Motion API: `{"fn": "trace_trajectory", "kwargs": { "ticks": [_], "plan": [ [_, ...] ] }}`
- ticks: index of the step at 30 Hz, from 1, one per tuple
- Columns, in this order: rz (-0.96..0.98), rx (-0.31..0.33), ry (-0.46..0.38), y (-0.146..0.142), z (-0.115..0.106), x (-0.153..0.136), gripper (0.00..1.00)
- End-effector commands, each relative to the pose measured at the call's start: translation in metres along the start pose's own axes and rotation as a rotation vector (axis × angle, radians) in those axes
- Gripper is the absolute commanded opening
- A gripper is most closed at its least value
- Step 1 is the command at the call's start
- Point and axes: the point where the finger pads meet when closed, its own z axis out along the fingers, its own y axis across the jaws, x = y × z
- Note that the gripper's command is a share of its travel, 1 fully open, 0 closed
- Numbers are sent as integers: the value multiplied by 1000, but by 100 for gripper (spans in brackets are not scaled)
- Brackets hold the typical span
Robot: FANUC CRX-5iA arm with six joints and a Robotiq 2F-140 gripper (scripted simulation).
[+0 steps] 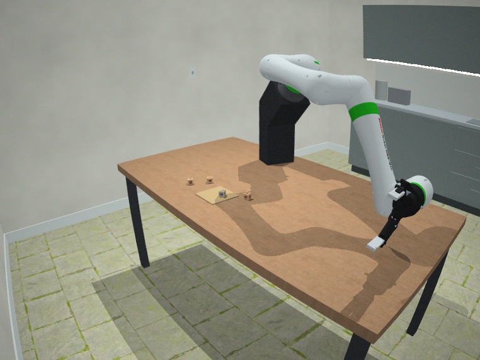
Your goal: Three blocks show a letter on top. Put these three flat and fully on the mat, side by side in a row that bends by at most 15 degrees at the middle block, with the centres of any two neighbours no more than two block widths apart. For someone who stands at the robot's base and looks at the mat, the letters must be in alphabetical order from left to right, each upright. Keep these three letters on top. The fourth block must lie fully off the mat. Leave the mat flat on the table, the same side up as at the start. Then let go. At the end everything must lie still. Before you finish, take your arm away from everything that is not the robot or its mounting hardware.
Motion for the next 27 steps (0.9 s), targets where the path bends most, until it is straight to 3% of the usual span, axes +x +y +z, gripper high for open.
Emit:
{"fn": "trace_trajectory", "kwargs": {
  "ticks": [1,20,24,27],
  "plan": [
    [0,0,0,0,0,0,100],
    [0,0,-3,0,1,-1,100],
    [-4,7,-33,2,13,-15,100],
    [-12,20,-90,5,35,-42,100]
  ]
}}
